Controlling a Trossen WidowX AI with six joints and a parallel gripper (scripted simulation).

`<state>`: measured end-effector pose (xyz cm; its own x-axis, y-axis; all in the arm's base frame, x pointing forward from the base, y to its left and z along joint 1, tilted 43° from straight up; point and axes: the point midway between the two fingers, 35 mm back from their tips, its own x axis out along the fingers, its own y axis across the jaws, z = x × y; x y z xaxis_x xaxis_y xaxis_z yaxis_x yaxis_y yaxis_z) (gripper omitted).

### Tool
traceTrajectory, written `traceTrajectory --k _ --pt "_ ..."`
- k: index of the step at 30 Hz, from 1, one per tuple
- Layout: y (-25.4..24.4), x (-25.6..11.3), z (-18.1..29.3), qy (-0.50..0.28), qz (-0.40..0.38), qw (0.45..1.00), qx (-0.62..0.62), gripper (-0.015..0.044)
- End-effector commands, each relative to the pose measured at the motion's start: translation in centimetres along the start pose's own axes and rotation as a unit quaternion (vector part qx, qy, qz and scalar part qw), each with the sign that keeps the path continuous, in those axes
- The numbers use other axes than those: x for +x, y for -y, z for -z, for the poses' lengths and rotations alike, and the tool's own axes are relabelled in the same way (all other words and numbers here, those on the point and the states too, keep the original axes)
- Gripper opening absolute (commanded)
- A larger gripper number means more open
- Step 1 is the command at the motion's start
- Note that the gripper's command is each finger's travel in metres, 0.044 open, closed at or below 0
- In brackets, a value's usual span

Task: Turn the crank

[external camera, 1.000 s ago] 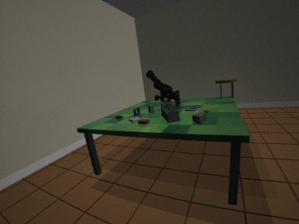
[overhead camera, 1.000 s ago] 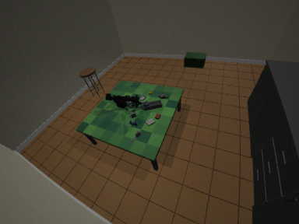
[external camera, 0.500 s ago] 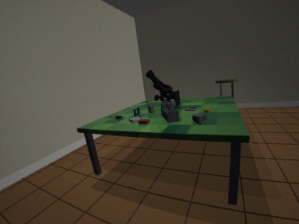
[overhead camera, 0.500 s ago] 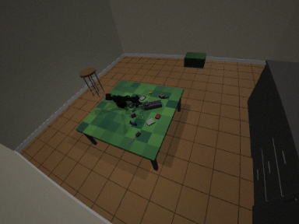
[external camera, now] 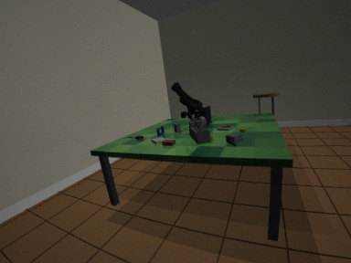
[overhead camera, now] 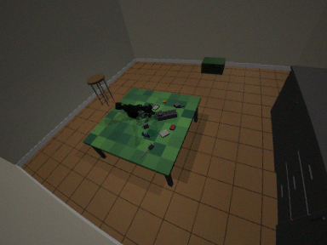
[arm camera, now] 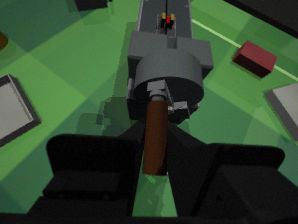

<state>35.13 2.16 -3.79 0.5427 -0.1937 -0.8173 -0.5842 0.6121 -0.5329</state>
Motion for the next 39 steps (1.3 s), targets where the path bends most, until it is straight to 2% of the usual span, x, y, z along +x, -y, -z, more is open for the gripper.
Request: traceTrajectory --k 1,39 --pt "0.82 -0.34 -0.28 0.005 0.011 1.0 0.004 0.0" --pt "1.24 -0.36 -0.29 0.005 0.011 1.0 0.004 0.0"
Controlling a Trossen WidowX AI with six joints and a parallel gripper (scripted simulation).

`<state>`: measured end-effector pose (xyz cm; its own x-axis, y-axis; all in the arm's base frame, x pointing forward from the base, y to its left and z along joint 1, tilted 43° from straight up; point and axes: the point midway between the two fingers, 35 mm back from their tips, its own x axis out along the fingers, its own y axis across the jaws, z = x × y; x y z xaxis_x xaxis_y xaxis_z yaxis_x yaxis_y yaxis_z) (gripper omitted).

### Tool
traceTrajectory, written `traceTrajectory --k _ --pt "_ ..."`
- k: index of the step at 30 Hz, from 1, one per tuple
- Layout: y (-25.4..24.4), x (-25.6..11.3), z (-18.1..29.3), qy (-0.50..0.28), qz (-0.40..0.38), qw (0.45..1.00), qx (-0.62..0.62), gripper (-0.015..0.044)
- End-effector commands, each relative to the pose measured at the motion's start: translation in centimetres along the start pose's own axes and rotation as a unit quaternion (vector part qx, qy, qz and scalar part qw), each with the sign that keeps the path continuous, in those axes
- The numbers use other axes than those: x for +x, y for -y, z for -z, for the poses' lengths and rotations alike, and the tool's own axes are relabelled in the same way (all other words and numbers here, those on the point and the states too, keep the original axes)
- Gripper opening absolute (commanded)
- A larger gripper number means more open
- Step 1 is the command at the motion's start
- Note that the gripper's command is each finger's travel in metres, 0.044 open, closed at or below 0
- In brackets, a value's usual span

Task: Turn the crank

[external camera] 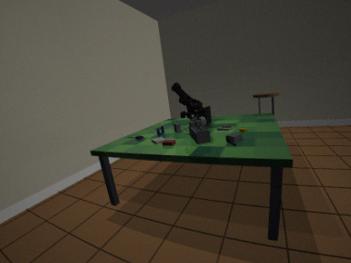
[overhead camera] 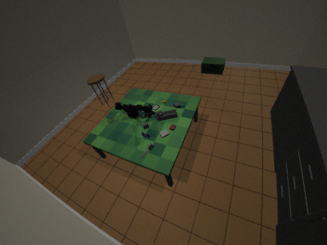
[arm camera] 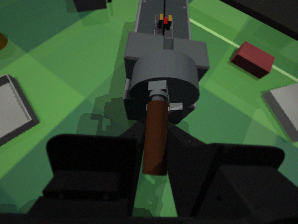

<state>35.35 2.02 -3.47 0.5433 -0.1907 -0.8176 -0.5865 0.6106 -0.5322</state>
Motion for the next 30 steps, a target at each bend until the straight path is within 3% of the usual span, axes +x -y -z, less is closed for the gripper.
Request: traceTrajectory --k 1,30 --pt "0.86 -0.25 -0.19 0.004 0.012 1.0 0.005 0.0" --pt "1.11 -0.24 -0.17 0.004 0.012 1.0 0.005 0.0"
